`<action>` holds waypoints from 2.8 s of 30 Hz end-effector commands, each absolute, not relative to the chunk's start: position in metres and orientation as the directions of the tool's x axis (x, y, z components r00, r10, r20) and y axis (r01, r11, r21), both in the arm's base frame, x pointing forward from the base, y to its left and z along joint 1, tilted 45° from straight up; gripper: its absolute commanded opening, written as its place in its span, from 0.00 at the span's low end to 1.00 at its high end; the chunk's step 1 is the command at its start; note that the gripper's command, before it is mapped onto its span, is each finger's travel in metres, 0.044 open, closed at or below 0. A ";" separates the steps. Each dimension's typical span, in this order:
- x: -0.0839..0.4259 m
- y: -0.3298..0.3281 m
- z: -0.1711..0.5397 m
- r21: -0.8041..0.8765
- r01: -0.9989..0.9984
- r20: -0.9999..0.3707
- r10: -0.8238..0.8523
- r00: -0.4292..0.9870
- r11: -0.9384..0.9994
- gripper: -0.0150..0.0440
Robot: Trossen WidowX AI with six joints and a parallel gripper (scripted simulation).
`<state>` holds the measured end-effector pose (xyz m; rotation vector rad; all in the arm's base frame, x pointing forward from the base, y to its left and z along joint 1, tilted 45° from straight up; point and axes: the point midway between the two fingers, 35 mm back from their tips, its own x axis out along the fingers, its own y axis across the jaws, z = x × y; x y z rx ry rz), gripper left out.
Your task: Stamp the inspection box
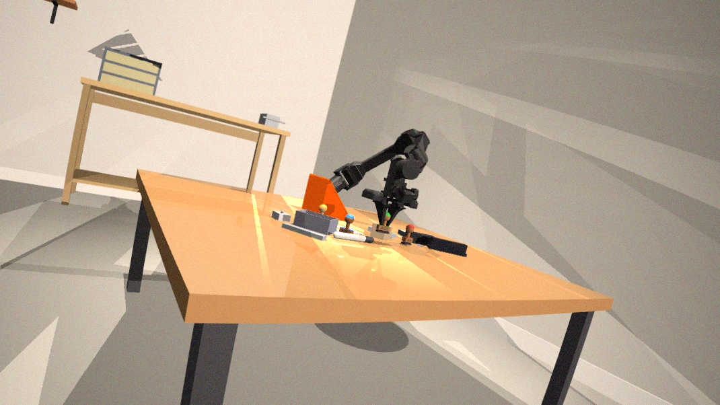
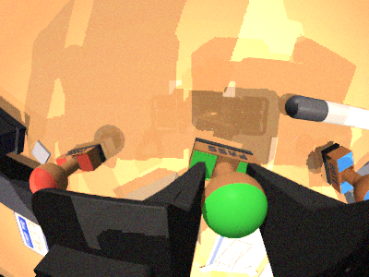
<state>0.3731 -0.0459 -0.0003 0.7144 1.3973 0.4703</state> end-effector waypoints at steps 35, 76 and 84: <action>0.371 -0.060 0.014 0.690 0.104 -0.723 0.677 0.136 0.716 0.25; 0.359 -0.063 0.038 0.688 0.105 -0.725 0.676 0.134 0.718 0.25; 0.338 -0.041 0.060 0.688 0.107 -0.725 0.676 0.133 0.718 0.25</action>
